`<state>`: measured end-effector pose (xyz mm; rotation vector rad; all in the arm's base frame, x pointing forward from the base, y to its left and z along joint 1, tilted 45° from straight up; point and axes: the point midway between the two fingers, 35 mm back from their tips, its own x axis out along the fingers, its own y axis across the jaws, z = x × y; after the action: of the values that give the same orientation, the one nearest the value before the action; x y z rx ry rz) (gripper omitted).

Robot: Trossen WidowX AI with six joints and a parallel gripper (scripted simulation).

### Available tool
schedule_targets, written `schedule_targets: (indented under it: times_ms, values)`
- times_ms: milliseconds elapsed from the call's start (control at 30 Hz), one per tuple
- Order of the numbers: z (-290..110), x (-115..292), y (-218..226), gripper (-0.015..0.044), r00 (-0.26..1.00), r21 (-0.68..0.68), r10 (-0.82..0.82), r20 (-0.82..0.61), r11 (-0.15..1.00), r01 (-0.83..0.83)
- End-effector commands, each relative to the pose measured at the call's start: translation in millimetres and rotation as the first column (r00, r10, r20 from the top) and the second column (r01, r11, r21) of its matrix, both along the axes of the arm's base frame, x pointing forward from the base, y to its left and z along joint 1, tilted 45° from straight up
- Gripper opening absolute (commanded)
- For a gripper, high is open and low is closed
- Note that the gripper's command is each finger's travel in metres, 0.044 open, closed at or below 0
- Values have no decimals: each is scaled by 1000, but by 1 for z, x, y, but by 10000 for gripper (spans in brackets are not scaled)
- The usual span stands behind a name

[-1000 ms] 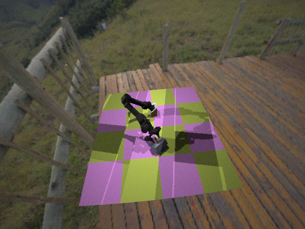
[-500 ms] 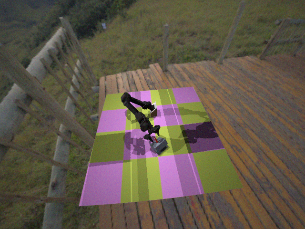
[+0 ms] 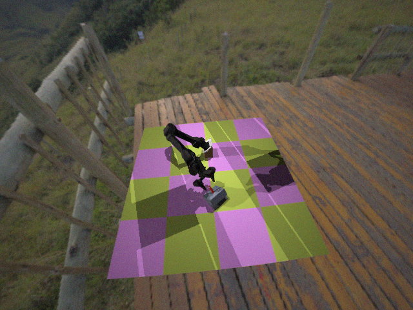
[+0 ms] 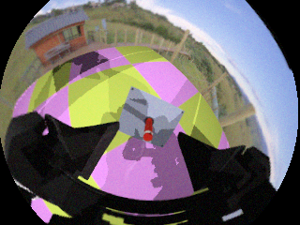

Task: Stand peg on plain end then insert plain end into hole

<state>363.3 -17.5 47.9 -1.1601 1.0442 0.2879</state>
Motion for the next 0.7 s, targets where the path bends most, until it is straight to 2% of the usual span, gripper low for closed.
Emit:
schedule_targets:
  times_ms: [0,667]
  values:
    - [7,-3,1,440,1000,-1,-7,5,1000,7]
    - [30,-18,13,440,1000,0,-3,0,1000,3]
